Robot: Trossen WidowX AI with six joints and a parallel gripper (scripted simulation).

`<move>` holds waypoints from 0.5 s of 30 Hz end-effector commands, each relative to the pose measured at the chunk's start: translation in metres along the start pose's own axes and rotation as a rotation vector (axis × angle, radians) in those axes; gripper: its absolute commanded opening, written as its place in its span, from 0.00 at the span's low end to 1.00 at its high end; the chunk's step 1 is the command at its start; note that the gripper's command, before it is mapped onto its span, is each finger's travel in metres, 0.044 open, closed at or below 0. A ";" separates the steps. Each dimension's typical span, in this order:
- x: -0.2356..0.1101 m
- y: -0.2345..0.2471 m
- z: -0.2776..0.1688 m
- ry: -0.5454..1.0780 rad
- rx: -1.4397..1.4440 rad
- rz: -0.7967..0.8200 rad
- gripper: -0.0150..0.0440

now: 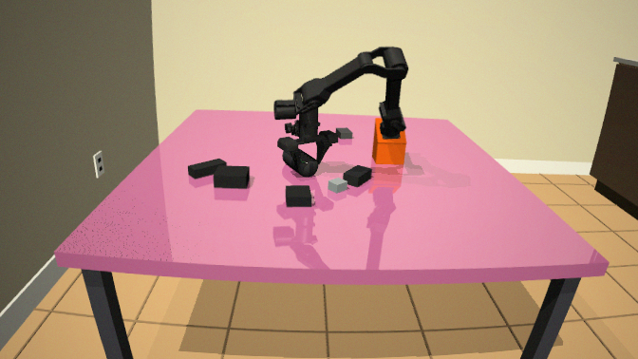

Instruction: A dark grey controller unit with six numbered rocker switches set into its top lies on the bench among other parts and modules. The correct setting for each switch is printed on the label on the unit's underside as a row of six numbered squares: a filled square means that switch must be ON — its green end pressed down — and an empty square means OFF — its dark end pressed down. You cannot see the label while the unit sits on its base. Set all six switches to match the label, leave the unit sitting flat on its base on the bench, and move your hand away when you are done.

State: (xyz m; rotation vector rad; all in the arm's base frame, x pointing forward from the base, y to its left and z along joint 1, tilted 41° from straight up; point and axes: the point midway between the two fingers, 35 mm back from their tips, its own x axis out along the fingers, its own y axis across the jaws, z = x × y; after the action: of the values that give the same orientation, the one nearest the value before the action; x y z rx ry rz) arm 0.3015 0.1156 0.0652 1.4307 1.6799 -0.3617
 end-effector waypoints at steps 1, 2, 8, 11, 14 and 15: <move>-0.002 0.011 0.000 -0.005 -0.026 0.027 0.25; -0.002 0.012 0.000 -0.005 -0.026 0.027 0.25; -0.002 0.013 0.000 -0.005 -0.026 0.027 0.25; -0.002 0.014 0.000 -0.005 -0.026 0.027 0.25; 0.000 0.003 0.000 -0.001 0.001 0.001 0.39; 0.000 0.003 0.000 -0.001 0.001 0.001 0.43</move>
State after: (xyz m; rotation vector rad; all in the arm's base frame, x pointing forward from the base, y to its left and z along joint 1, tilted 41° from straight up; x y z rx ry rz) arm 0.3048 0.1166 0.0663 1.4317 1.6791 -0.3634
